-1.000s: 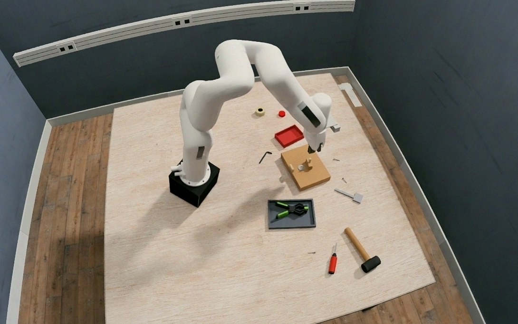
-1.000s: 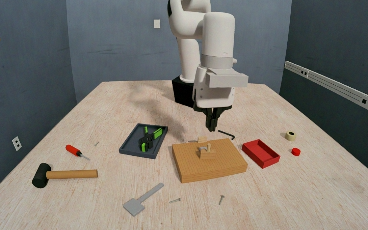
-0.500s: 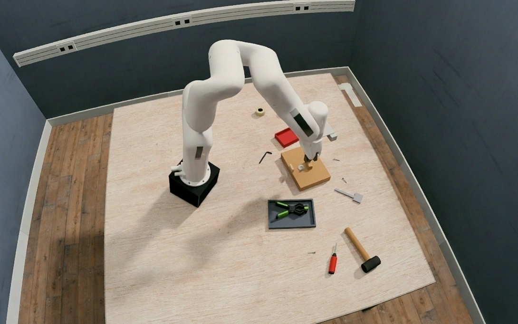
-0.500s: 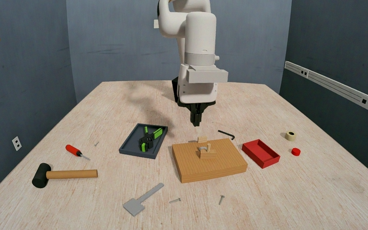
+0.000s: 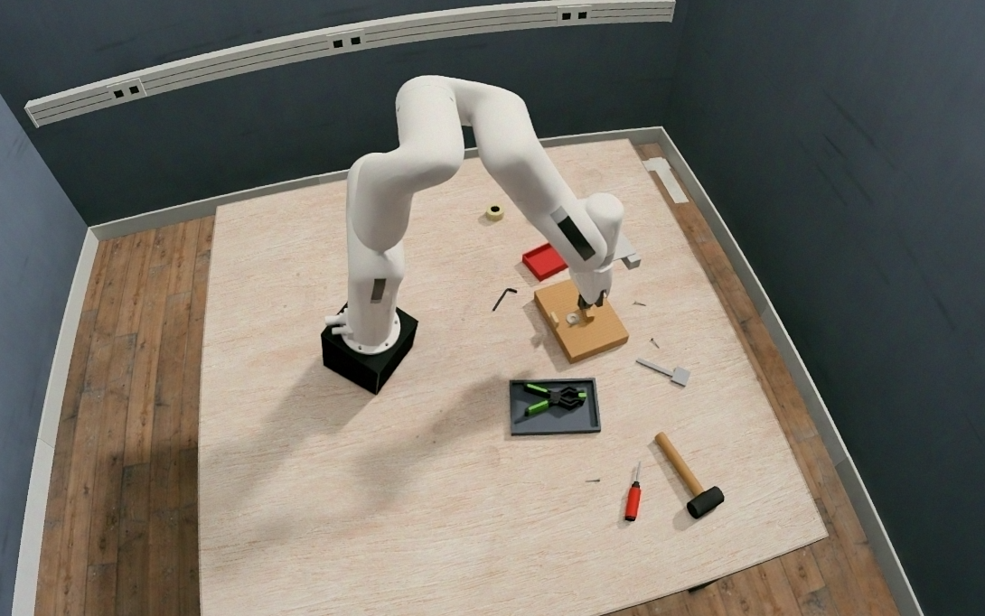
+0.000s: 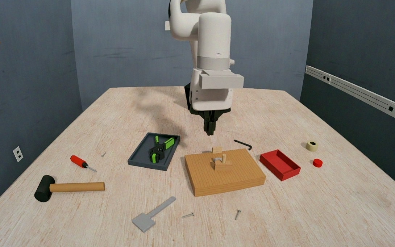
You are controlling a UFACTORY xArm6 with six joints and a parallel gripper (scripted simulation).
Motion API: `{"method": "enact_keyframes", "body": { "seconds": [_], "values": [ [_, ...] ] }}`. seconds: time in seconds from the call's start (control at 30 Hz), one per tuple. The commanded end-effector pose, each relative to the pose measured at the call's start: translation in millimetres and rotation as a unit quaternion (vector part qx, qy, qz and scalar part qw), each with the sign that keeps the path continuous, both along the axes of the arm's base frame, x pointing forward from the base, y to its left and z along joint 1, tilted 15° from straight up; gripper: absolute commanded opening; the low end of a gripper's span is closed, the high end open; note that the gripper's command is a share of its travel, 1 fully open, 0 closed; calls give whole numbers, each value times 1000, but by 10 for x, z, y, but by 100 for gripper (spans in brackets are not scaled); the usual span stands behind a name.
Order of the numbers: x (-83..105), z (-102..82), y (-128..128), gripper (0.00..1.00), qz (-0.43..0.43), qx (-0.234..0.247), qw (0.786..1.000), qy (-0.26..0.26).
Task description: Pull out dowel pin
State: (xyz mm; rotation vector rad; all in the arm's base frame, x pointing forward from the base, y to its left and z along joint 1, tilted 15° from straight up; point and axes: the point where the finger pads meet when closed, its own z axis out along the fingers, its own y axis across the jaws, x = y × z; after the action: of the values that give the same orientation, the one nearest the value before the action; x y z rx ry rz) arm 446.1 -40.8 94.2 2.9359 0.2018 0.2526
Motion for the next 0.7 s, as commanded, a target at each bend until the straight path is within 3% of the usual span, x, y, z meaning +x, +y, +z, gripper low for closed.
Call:
{"method": "enact_keyframes", "body": {
  "seconds": [0.0, 0.67],
  "values": [
    [12, 15, 1, 0, 0, 0, 1000, -2],
    [36, -108, -22, 0, 0, 0, 1000, -2]
  ]
}}
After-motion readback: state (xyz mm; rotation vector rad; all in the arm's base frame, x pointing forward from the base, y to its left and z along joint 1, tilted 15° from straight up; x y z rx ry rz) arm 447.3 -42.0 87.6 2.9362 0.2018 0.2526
